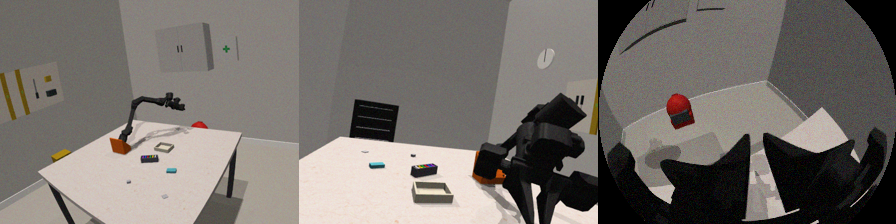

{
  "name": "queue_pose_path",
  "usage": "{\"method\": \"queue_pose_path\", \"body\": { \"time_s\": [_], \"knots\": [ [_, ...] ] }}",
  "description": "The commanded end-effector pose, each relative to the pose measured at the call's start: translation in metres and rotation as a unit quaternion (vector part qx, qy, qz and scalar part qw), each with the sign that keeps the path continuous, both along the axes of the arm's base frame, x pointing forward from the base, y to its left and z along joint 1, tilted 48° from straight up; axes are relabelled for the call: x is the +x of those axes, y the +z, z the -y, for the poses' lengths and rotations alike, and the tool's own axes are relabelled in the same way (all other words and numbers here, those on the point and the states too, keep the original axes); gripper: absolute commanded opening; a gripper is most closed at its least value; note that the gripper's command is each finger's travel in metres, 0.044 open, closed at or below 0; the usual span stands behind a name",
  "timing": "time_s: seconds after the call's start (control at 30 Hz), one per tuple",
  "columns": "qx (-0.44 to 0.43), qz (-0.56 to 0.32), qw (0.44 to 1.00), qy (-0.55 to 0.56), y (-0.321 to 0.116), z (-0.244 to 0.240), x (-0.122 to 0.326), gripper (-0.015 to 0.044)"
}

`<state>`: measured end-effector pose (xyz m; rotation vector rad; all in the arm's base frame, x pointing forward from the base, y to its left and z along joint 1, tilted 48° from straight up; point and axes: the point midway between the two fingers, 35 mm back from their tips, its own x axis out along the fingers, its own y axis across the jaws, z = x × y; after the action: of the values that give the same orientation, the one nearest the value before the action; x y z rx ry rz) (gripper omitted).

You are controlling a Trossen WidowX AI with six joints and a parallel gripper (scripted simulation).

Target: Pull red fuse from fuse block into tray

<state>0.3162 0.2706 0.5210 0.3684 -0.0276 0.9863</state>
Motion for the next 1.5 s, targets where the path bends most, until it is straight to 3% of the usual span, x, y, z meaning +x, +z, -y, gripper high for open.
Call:
{"method": "queue_pose_path", "body": {
  "time_s": [0.0, 0.4, 0.7, 1.1, 1.47],
  "knots": [
    [-0.109, 0.010, 0.993, -0.044, -0.058, 0.013, 0.048, 0.0066],
    [-0.355, 0.015, 0.930, -0.096, -0.196, 0.089, 0.131, 0.0066],
    [-0.517, 0.001, 0.855, -0.031, -0.316, 0.172, 0.151, 0.0066],
    [-0.603, 0.007, 0.786, 0.137, -0.450, 0.273, 0.106, 0.0066],
    [-0.573, 0.098, 0.767, 0.271, -0.521, 0.326, 0.030, 0.0066]
  ]
}}
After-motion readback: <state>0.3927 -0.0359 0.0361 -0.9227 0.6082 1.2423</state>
